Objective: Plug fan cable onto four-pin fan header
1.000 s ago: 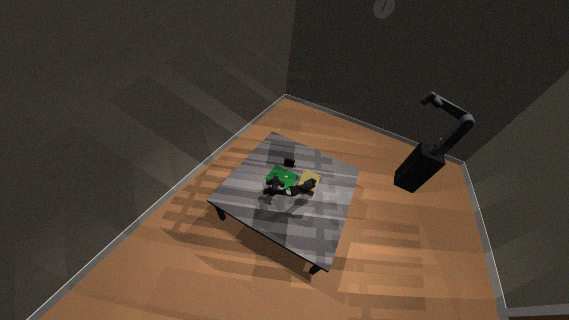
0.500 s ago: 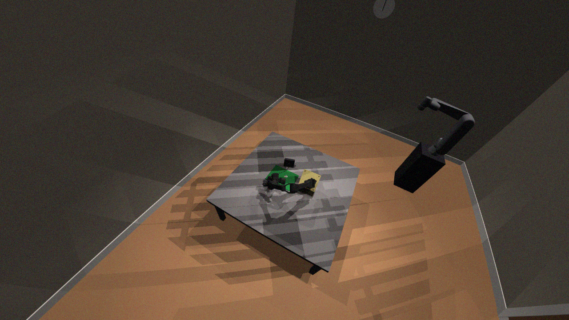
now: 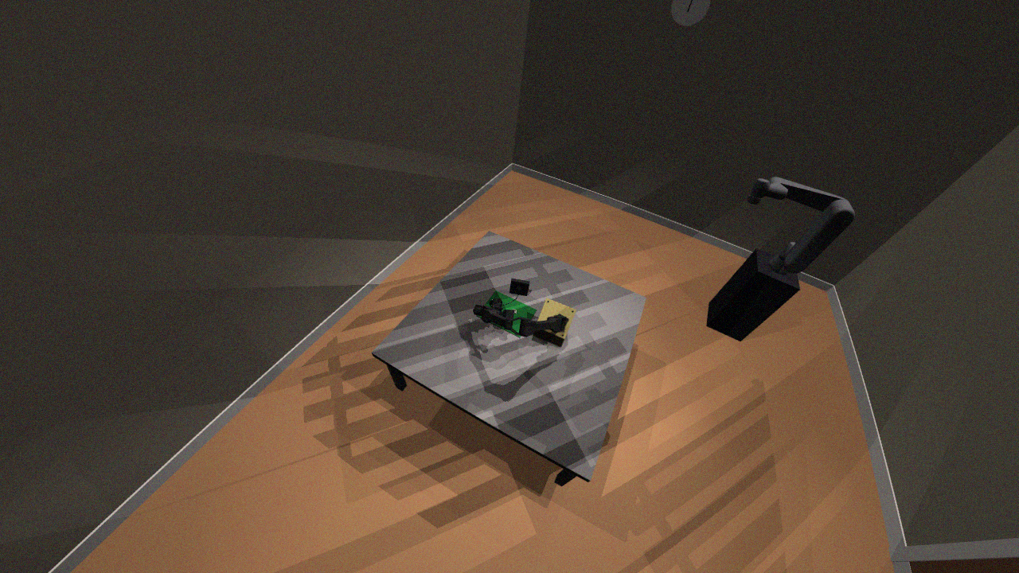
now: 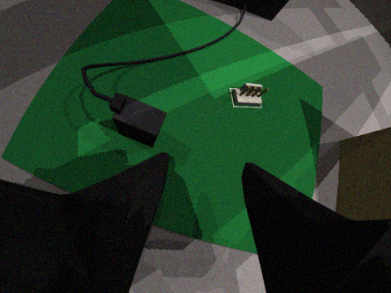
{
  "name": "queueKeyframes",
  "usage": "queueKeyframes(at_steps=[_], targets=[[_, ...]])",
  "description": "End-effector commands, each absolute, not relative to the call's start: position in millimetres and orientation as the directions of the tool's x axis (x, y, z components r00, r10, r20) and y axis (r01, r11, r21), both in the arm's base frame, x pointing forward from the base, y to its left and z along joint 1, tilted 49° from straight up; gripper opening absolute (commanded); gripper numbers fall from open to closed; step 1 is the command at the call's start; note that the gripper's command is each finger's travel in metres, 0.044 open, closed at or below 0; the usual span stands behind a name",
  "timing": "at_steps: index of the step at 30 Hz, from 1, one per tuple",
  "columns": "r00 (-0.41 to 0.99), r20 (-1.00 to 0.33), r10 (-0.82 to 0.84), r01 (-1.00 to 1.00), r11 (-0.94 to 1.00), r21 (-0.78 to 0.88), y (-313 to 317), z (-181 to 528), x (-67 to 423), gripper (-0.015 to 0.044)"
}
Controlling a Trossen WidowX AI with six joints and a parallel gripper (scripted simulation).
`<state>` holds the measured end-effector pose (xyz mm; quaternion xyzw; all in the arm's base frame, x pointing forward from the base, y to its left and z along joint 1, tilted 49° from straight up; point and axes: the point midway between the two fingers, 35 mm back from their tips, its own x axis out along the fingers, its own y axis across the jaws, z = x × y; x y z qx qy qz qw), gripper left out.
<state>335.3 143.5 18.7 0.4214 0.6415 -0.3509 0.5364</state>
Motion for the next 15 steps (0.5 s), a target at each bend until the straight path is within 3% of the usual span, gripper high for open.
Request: queueKeyframes(at_steps=[1,15], targets=[[-0.110,-0.957,0.268,0.910,0.414,0.011,141.7,17.3,335.8,0.0205],[-0.124,-0.799,0.588,0.902,0.402,0.156,132.7,32.0,347.0,0.0205]])
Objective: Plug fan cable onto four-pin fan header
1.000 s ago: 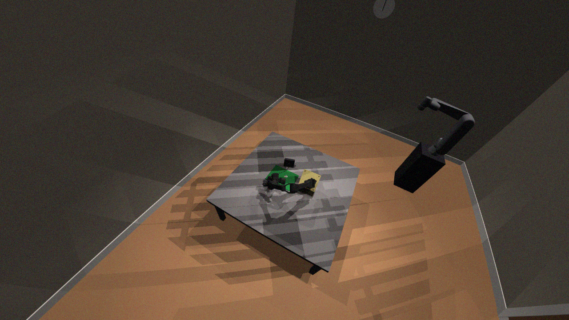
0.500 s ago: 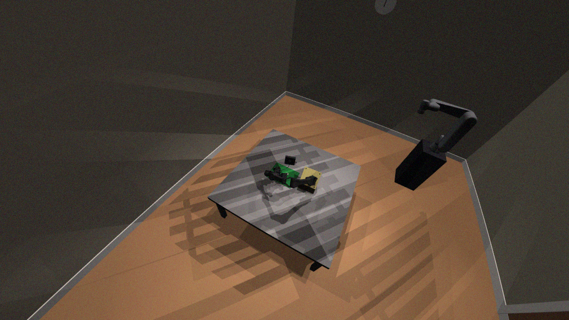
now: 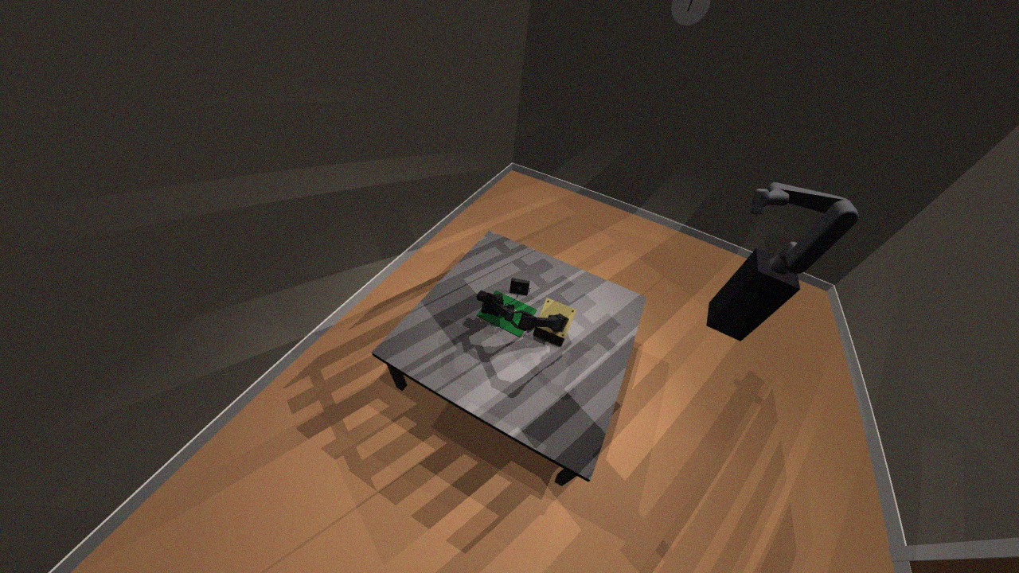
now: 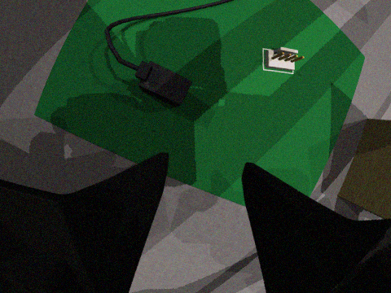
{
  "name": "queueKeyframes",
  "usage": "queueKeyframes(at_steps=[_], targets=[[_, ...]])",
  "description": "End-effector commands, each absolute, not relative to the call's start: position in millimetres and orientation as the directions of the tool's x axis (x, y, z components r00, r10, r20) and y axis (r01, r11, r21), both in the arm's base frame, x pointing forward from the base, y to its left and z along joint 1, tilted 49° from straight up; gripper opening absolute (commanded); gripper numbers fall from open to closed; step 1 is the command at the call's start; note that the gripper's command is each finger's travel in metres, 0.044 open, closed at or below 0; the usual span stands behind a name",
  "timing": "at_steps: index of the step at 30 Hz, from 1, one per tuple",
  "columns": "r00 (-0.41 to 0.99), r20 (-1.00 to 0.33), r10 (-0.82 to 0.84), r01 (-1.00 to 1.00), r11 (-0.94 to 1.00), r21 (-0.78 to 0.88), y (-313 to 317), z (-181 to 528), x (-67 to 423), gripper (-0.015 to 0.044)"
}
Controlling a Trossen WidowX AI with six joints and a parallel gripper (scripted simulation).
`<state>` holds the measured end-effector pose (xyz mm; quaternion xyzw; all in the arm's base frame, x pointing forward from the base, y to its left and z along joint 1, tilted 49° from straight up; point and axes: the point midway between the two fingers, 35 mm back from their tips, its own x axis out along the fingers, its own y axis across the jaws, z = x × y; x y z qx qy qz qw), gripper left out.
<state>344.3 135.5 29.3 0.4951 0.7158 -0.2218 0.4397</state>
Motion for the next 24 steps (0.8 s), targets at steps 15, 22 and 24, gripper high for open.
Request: queueKeyframes(at_steps=[15,22,24], targets=[[-0.090,-0.724,0.684,0.879,0.397,0.265,121.6,42.8,355.8,0.0336],[-0.090,-0.701,0.708,0.541,0.626,0.562,85.5,48.2,371.1,0.0440],[-0.088,-0.692,0.716,0.411,0.659,0.629,74.4,50.0,374.8,0.0440]])
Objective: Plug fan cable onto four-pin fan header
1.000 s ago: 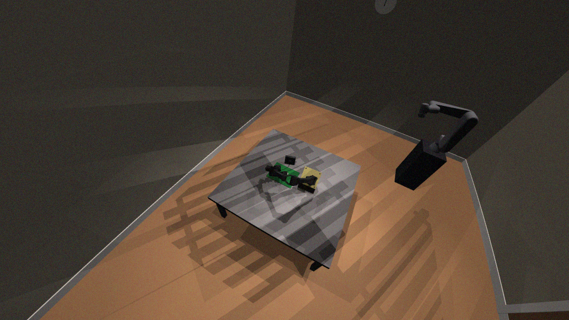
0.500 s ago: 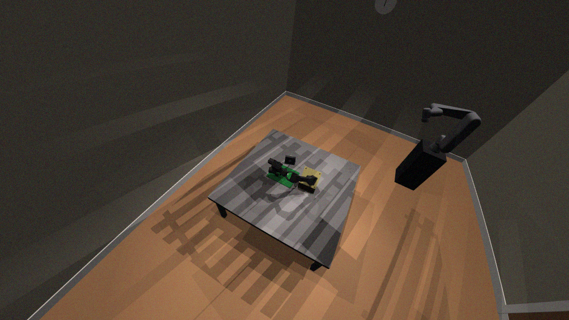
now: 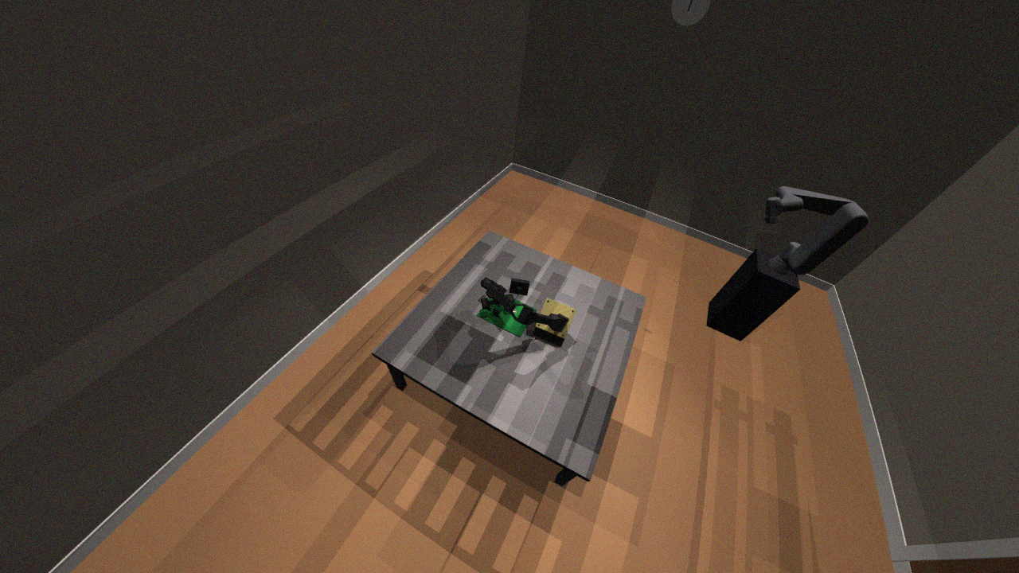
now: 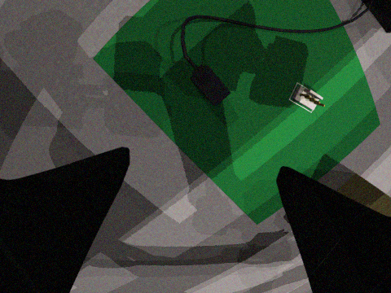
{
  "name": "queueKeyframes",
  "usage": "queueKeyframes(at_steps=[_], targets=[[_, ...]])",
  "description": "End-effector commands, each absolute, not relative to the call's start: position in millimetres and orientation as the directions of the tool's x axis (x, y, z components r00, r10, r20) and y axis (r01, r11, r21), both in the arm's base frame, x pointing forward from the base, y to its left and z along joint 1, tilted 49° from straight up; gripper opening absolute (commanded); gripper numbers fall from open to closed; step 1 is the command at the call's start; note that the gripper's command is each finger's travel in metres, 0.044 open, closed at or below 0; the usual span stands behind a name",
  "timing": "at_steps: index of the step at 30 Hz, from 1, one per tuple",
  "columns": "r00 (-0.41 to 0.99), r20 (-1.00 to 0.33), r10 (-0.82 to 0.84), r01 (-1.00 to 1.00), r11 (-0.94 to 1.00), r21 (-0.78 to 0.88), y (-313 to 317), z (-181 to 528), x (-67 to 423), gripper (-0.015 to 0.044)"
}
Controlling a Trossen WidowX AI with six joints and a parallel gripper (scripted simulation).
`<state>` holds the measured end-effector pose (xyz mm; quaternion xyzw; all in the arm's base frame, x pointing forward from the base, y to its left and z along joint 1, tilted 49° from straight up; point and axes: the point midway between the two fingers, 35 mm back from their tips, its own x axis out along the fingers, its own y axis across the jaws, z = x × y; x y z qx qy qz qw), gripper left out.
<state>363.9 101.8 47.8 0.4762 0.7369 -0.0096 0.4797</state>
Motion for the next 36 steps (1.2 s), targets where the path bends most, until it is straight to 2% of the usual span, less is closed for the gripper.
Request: queueKeyframes(at_steps=[1,6,8,28,36], targets=[[-0.087,-0.688,0.720,0.343,0.670,0.658,68.7,50.8,376.6,0.0440],[-0.079,-0.665,0.743,-0.008,0.667,0.745,41.8,55.4,383.2,0.0440],[-0.077,-0.661,0.746,-0.056,0.659,0.750,38.2,56.1,384.0,0.0440],[-0.077,-0.662,0.746,-0.056,0.660,0.750,40.2,54.2,384.2,0.0440],[-0.077,-0.658,0.749,-0.056,0.656,0.753,111.3,-7.4,376.7,0.0440]])
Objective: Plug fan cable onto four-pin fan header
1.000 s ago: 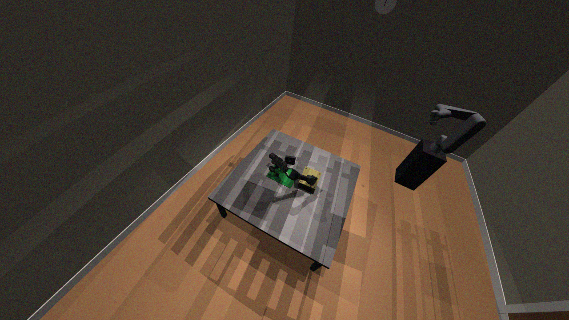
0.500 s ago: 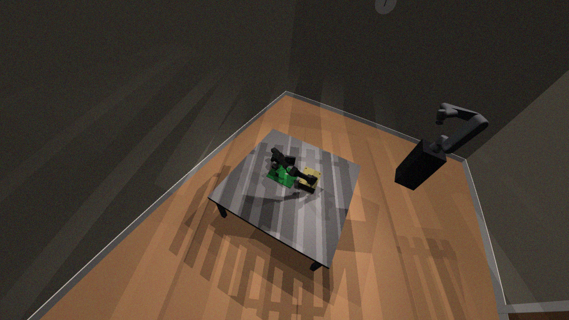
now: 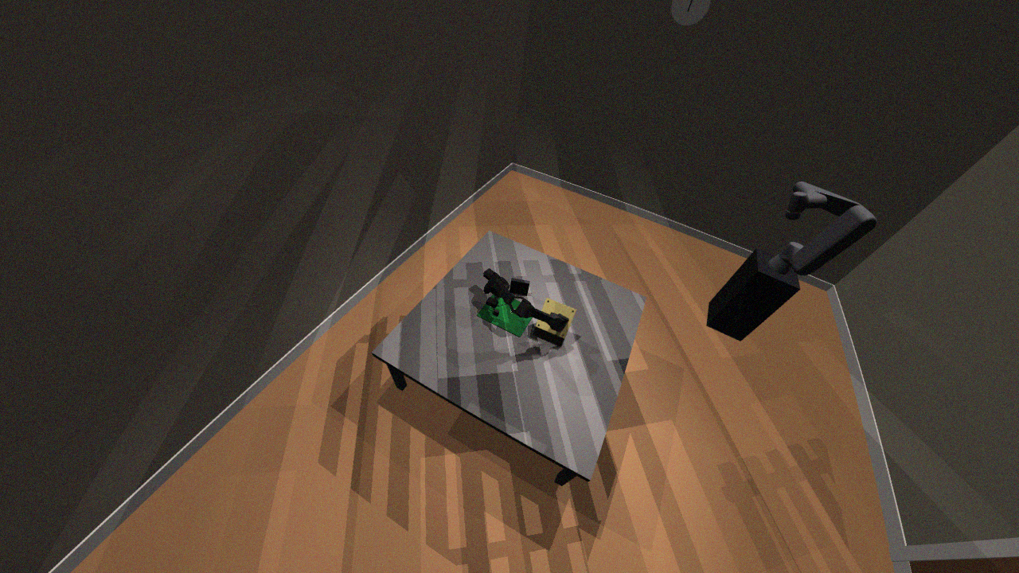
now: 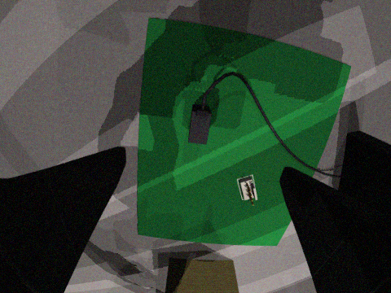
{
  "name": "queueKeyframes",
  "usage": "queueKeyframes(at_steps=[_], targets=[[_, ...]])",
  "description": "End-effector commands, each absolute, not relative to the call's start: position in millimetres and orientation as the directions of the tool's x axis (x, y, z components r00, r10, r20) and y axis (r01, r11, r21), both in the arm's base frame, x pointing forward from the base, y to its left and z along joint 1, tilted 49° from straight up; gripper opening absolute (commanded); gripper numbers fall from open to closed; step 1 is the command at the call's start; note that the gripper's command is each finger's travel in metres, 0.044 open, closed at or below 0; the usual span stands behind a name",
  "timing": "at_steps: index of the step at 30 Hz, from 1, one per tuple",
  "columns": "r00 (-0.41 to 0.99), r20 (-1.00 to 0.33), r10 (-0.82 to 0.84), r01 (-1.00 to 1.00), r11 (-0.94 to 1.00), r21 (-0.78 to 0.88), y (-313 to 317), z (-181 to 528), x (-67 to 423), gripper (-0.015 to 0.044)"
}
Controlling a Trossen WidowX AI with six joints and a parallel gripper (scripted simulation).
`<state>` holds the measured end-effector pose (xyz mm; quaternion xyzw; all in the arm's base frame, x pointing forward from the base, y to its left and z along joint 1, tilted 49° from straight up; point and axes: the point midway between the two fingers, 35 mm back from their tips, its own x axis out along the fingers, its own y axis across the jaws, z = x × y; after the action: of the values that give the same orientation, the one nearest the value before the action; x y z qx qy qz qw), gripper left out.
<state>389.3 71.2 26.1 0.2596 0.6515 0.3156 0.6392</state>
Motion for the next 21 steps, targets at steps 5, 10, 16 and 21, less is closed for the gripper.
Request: queueKeyframes(at_steps=[5,10,16,21], targets=[[-0.077,-0.658,0.749,-0.056,0.655,0.753,113.7,-9.3,376.0,0.0440],[-0.077,-0.658,0.749,-0.056,0.656,0.753,114.3,-9.8,376.0,0.0440],[-0.077,-0.658,0.749,-0.056,0.656,0.753,120.2,-15.1,375.8,0.0440],[-0.077,-0.658,0.749,-0.056,0.656,0.753,126.3,-20.6,375.4,0.0440]])
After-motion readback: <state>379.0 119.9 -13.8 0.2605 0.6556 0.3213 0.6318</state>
